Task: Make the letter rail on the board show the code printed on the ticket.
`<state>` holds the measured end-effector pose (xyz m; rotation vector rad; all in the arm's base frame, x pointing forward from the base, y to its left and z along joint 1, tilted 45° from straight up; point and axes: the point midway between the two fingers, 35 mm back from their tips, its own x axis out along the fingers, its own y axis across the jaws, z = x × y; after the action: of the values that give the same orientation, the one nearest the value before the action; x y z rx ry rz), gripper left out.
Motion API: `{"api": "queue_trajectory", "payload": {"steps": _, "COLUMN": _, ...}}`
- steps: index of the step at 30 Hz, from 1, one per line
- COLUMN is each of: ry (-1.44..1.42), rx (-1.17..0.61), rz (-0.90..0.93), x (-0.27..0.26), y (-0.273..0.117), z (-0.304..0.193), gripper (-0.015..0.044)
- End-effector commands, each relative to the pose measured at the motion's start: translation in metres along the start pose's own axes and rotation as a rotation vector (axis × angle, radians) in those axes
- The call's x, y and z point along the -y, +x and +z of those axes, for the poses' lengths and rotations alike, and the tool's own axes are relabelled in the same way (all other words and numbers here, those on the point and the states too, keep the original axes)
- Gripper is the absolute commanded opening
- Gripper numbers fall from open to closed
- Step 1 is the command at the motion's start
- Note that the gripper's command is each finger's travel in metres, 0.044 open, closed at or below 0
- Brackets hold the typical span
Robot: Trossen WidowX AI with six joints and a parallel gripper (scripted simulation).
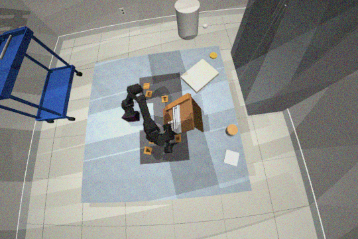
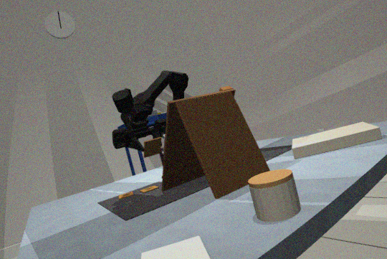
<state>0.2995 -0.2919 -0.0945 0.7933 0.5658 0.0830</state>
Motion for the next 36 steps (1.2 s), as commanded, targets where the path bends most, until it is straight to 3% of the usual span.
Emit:
{"api": "queue_trajectory", "payload": {"steps": 1, "ry": 0.008, "rx": -0.002, "rz": -0.003, "x": -0.002, "y": 0.000, "z": -0.001, "gripper": 0.0000}}
{"api": "queue_trajectory", "payload": {"steps": 36, "ry": 0.009, "rx": -0.003, "rz": -0.002, "x": -0.021, "y": 0.001, "z": -0.001, "gripper": 0.0000}}
